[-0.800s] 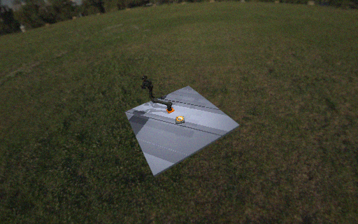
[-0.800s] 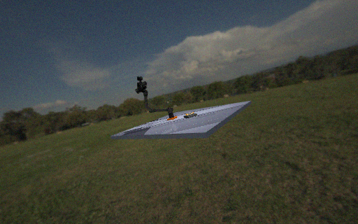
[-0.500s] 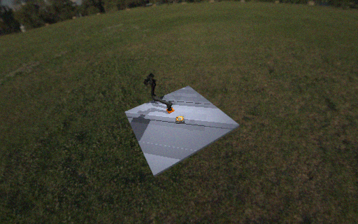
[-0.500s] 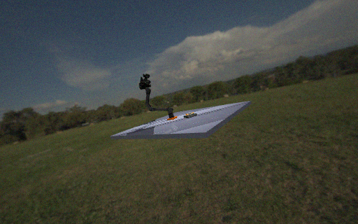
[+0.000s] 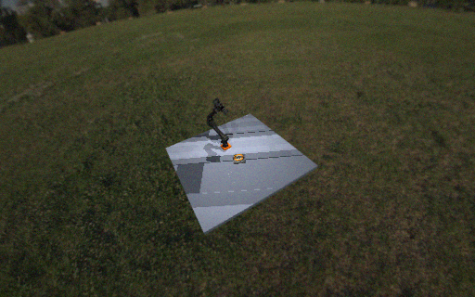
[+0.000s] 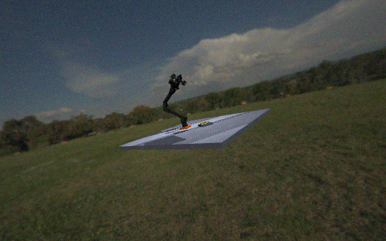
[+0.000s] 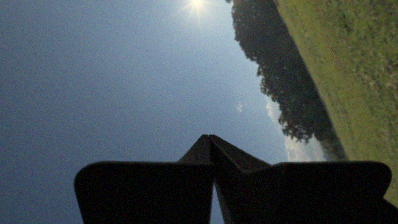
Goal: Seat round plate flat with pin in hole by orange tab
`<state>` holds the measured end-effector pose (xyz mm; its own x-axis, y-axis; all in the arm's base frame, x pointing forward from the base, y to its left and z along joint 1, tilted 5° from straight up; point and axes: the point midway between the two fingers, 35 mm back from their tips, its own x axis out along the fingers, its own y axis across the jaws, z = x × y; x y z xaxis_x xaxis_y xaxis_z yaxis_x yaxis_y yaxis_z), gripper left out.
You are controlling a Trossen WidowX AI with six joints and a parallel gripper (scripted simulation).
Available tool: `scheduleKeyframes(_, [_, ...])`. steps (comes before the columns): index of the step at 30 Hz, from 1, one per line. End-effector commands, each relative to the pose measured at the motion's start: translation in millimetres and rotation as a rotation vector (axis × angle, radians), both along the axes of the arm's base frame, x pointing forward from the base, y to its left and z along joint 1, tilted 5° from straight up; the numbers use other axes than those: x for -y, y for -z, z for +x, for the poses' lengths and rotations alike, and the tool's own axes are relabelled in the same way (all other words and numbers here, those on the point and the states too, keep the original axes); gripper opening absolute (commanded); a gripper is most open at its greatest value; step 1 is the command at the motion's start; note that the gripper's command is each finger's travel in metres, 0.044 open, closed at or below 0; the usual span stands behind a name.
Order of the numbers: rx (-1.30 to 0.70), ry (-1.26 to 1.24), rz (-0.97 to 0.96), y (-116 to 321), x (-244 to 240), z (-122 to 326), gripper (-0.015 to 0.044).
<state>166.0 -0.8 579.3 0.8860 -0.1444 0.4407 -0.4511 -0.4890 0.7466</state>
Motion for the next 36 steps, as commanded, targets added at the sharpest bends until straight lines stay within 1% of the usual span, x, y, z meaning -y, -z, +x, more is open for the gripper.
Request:
scheduleKeyframes(1, [-0.160, 0.047, -0.254, 31.8, -26.5, 43.8, 0.0000])
scheduleKeyframes(2, [-0.209, 0.059, -0.332, 42.3, -32.7, 55.7, 0.0000])
scheduleKeyframes(4, [-0.374, 0.081, -0.594, 82.2, -49.5, 93.1, 0.0000])
scheduleKeyframes(8, [-0.610, 0.057, -0.963, 149.8, -62.9, 137.9, 0.0000])
scheduleKeyframes(9, [-0.625, 0.053, -0.988, 154.7, -63.4, 140.5, 0.0000])
scheduleKeyframes(10, [-0.672, 0.037, -1.062, 169.8, -64.5, 147.7, 0.0000])
scheduleKeyframes(12, [-0.830, -0.046, -1.311, 224.2, -64.8, 167.3, 0.0000])
scheduleKeyframes(16, [-1.032, -0.257, -1.642, 305.1, -57.3, 179.3, 0.0000])
scheduleKeyframes(17, [-1.043, -0.274, -1.660, 310.2, -56.7, 179.1, 0.0000])
scheduleKeyframes(18, [-1.074, -0.328, -1.715, 325.1, -54.7, 178.3, 0.0000])
scheduleKeyframes(21, [-1.196, -0.694, -1.961, 400.9, -42.0, 160.8, 0.0000])
scheduleKeyframes(24, [-1.219, -1.064, -2.076, 451.6, -31.8, 133.3, 0.0000])
scheduleKeyframes(26, [-1.213, -1.159, -2.090, 461.8, -29.6, 125.4, 0.0000])
scheduleKeyframes(28, [-1.175, -1.402, -2.099, 484.2, -25.0, 104.0, 0.0000])
scheduleKeyframes(29, [-1.158, -1.475, -2.094, 490.0, -23.9, 97.2, 0.0000])
scheduleKeyframes(36, [-1.151, -1.500, -2.092, 492.6, -23.5, 94.9, 0.0000])
